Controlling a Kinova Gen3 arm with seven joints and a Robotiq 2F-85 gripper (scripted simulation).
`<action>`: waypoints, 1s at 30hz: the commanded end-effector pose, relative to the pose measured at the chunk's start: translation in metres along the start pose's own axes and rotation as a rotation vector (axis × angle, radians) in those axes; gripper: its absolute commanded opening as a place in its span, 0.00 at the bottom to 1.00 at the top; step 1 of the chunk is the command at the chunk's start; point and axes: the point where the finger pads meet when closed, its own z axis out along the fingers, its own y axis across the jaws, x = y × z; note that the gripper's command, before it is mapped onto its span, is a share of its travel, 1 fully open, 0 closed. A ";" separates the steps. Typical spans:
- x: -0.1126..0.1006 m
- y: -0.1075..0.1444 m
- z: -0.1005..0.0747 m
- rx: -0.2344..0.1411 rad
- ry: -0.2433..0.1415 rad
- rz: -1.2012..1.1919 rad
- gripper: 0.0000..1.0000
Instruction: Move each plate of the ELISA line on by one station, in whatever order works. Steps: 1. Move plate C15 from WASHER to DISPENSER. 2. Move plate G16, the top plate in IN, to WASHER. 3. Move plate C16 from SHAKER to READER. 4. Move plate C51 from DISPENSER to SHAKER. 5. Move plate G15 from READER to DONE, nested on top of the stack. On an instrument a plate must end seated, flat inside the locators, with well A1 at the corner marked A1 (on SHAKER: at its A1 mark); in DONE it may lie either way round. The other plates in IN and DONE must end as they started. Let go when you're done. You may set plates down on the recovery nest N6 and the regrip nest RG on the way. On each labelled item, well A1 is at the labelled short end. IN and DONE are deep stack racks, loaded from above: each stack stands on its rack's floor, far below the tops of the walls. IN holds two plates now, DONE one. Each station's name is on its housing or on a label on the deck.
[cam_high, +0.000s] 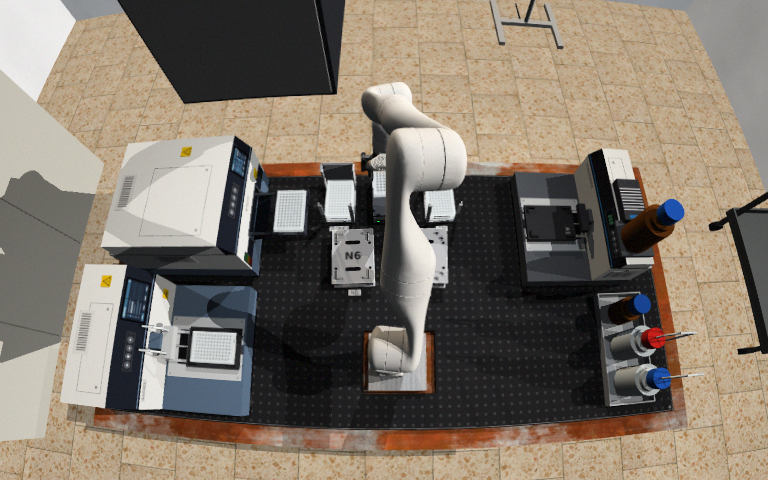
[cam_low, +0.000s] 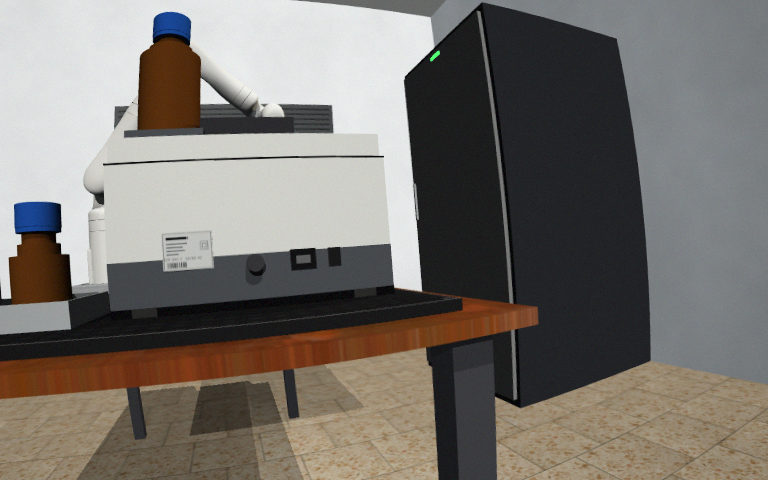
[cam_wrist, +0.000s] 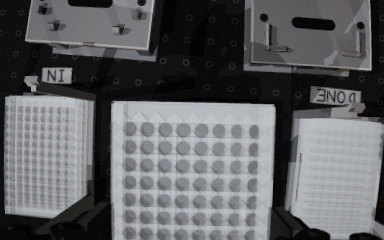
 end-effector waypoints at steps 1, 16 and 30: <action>0.000 0.000 0.003 0.000 -0.002 0.000 0.94; -0.001 0.000 0.021 0.000 -0.002 0.000 0.94; -0.001 0.000 0.037 0.000 -0.002 0.000 0.94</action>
